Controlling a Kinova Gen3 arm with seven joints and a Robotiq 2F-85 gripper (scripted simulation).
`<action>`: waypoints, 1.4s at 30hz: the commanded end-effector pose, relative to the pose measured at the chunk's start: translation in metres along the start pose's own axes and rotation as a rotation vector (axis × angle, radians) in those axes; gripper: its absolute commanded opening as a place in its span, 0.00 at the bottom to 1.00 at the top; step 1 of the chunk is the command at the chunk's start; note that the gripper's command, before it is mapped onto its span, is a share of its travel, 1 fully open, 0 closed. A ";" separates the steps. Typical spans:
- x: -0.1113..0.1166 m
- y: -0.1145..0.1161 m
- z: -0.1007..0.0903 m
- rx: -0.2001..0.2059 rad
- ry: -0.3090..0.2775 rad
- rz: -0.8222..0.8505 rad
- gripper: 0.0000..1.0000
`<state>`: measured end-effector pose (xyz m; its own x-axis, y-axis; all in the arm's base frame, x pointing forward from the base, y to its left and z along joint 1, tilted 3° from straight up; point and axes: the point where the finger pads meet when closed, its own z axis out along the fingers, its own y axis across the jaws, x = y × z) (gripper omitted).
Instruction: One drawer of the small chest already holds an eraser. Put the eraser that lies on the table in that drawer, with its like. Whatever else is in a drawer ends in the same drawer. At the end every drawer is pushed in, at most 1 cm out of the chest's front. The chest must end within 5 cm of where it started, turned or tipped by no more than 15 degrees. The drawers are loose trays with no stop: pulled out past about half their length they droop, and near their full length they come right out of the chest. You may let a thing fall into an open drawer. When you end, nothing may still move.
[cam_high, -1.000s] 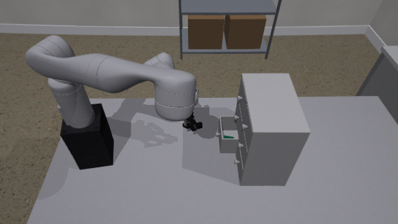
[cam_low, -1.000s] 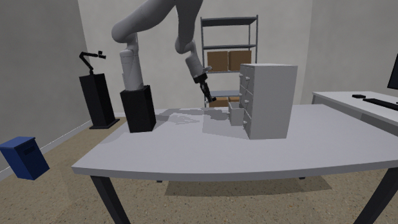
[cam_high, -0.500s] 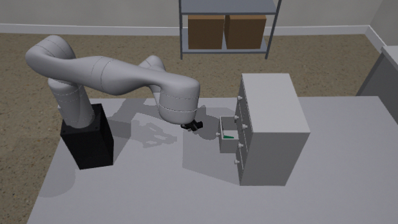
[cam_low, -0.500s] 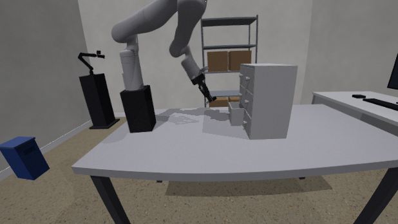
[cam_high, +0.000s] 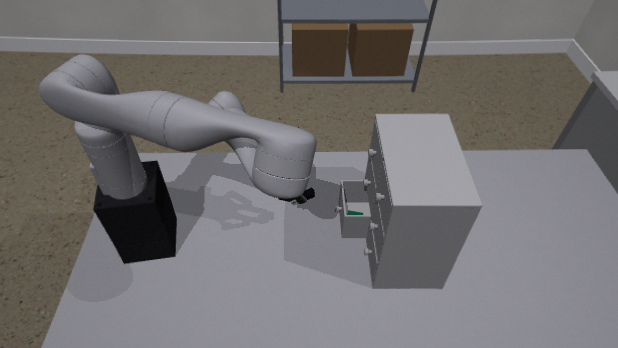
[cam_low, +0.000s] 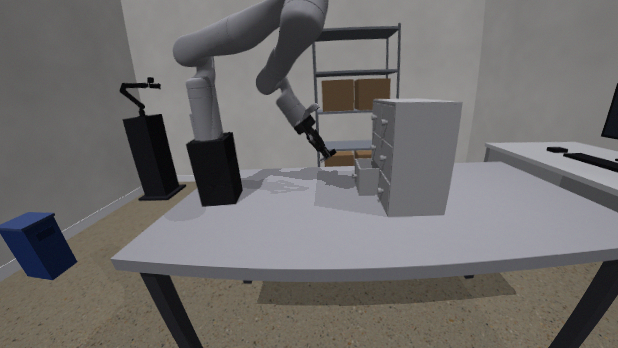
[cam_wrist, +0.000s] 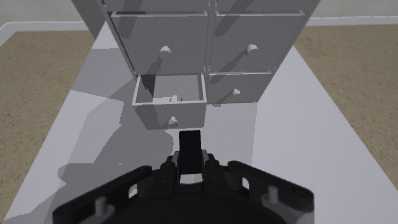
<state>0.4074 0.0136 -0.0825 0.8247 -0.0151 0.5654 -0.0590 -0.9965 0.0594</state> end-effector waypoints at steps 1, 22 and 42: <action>-0.007 -0.004 0.000 0.007 0.003 -0.006 0.19; -0.008 -0.004 0.000 0.007 0.103 -0.006 0.19; -0.009 -0.004 0.000 0.008 0.186 -0.005 0.19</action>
<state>0.4027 0.0156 -0.0849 0.7050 0.0028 0.7092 -0.0541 -0.9969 0.0577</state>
